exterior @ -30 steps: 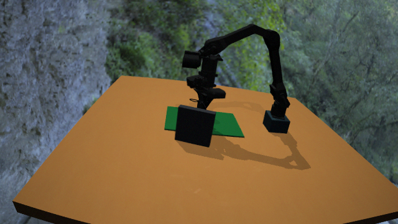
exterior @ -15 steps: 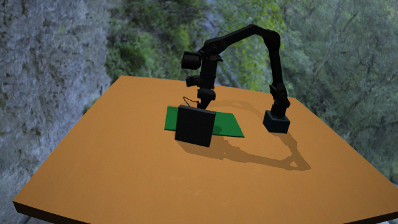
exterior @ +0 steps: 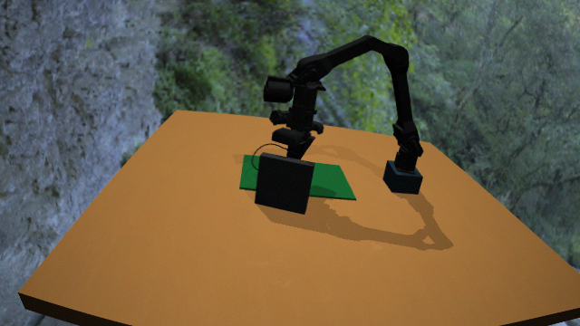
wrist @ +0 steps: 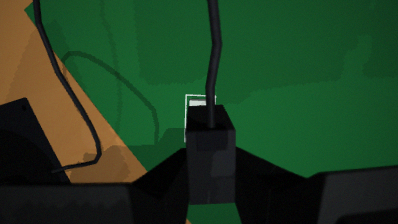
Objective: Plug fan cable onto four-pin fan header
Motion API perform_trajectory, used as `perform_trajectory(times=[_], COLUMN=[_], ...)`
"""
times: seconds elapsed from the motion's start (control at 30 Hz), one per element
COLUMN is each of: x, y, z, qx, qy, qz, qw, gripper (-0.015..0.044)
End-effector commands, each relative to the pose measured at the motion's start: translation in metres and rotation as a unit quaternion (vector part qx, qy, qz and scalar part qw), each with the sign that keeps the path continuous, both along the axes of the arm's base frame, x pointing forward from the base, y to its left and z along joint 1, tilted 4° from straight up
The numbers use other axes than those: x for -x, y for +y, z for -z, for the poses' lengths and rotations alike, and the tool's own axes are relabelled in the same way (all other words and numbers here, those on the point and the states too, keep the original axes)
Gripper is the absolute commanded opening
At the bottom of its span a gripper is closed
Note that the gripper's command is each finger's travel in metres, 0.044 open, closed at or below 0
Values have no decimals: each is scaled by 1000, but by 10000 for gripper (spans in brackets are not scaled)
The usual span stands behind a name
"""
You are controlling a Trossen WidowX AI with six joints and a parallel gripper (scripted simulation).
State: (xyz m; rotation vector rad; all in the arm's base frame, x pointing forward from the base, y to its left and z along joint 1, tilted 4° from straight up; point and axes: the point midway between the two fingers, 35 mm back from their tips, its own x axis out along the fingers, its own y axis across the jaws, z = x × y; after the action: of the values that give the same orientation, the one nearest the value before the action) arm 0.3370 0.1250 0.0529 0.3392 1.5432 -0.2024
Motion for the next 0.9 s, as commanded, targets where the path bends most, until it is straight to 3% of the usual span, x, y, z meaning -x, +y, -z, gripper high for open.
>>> perform_trajectory(times=[0.0, 0.87], x=[-1, 5], y=[3, 5], z=[-1, -1], qx=[0, 0], qy=[1, 1], qz=[40, 46], qw=[999, 999], gripper=[0, 0])
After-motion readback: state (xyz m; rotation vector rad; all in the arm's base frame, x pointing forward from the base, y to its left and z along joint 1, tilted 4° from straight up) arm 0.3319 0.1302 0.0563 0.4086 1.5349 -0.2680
